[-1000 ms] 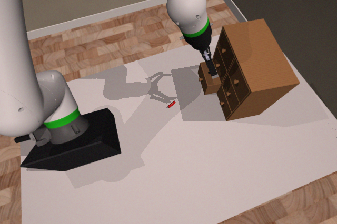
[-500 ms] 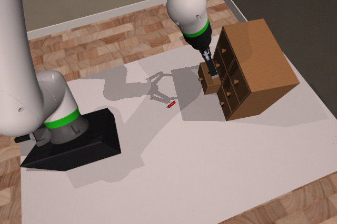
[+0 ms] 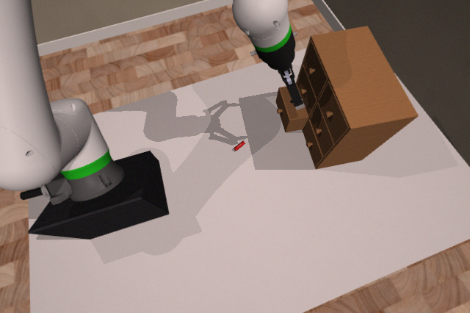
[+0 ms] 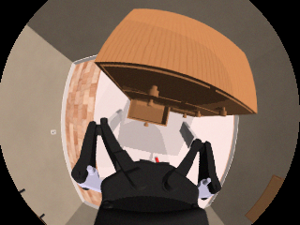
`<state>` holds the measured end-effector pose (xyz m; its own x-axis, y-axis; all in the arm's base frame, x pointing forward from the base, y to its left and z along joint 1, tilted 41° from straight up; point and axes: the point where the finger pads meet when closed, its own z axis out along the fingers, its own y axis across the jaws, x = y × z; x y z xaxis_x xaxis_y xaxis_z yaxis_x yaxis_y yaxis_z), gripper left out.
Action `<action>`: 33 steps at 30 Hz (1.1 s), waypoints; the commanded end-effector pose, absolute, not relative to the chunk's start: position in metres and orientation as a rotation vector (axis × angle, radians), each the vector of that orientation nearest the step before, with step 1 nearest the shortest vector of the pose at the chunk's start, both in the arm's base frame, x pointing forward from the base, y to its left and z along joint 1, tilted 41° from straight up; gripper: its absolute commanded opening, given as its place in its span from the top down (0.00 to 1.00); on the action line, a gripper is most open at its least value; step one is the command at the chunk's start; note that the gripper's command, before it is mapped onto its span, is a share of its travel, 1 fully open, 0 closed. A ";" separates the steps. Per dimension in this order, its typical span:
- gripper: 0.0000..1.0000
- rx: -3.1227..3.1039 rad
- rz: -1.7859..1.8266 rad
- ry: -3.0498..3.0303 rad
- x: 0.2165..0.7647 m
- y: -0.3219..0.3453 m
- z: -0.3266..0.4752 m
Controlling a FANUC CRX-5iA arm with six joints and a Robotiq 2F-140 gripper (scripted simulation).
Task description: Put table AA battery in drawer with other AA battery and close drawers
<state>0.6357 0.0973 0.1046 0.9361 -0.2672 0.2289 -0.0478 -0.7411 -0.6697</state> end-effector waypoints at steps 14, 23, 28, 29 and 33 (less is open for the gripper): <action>0.00 -2.393 -0.350 0.203 0.624 0.090 0.115; 0.00 -2.423 -0.113 0.123 0.577 0.059 0.156; 0.00 -2.429 -0.031 0.096 0.561 0.048 0.170; 0.00 -2.430 -0.008 0.088 0.556 0.045 0.174; 0.00 -2.433 0.055 0.066 0.543 0.037 0.184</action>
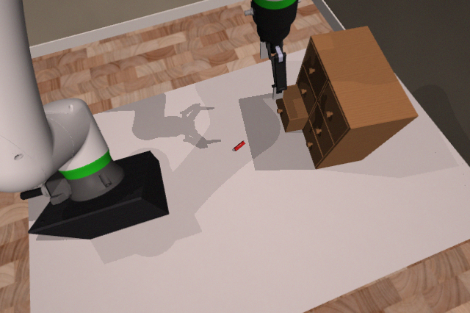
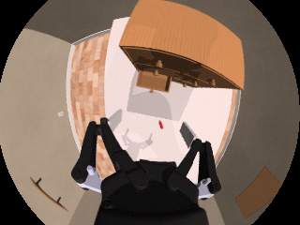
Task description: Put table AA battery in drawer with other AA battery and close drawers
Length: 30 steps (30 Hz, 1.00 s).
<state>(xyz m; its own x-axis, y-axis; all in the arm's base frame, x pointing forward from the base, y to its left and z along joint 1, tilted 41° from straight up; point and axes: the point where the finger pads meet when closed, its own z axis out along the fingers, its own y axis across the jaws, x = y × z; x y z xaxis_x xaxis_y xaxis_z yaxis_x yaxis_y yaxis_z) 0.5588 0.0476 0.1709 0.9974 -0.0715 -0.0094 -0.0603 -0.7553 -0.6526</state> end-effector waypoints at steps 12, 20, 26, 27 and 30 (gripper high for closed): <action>0.00 -2.433 0.073 0.060 0.540 0.034 0.188; 0.00 -2.433 0.073 0.060 0.527 0.038 0.186; 0.00 -2.433 0.073 0.060 0.492 0.049 0.180; 0.00 -2.433 0.073 0.060 0.492 0.049 0.180; 0.00 -2.433 0.073 0.060 0.463 0.059 0.176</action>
<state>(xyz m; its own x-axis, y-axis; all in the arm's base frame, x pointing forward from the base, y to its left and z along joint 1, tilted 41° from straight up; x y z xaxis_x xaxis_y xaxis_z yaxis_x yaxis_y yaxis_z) 0.4941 0.0493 0.1808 0.9974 -0.0238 -0.0687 -0.0627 -0.7597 -0.6472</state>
